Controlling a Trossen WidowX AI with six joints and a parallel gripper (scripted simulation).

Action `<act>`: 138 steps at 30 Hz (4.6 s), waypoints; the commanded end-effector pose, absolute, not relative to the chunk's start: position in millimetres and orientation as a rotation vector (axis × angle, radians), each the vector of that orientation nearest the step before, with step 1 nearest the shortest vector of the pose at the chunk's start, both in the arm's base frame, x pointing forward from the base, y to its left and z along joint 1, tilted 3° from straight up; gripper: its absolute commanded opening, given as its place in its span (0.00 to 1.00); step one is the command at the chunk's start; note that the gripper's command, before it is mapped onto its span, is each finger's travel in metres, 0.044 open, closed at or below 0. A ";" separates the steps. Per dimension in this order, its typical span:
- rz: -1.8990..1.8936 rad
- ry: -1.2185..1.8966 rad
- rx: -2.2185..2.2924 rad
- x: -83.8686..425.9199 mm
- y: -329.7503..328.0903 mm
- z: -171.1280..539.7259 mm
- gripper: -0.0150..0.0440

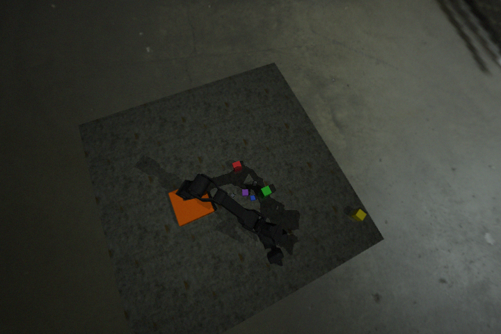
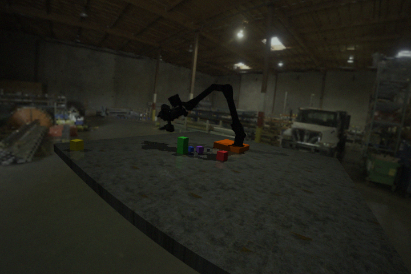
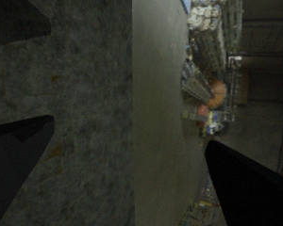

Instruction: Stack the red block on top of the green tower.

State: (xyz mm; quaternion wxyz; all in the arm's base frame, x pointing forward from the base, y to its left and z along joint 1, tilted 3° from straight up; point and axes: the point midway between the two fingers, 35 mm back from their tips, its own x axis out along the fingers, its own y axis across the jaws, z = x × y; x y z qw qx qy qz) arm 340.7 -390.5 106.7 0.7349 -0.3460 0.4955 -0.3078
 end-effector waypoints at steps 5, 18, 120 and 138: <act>-0.465 1.001 -0.635 400.6 -295.7 115.3 1.00; -0.145 1.005 -0.421 425.6 -140.7 128.3 1.00; 0.140 1.528 -0.048 285.1 89.7 26.9 0.82; 0.140 1.528 -0.048 285.9 88.9 40.2 0.25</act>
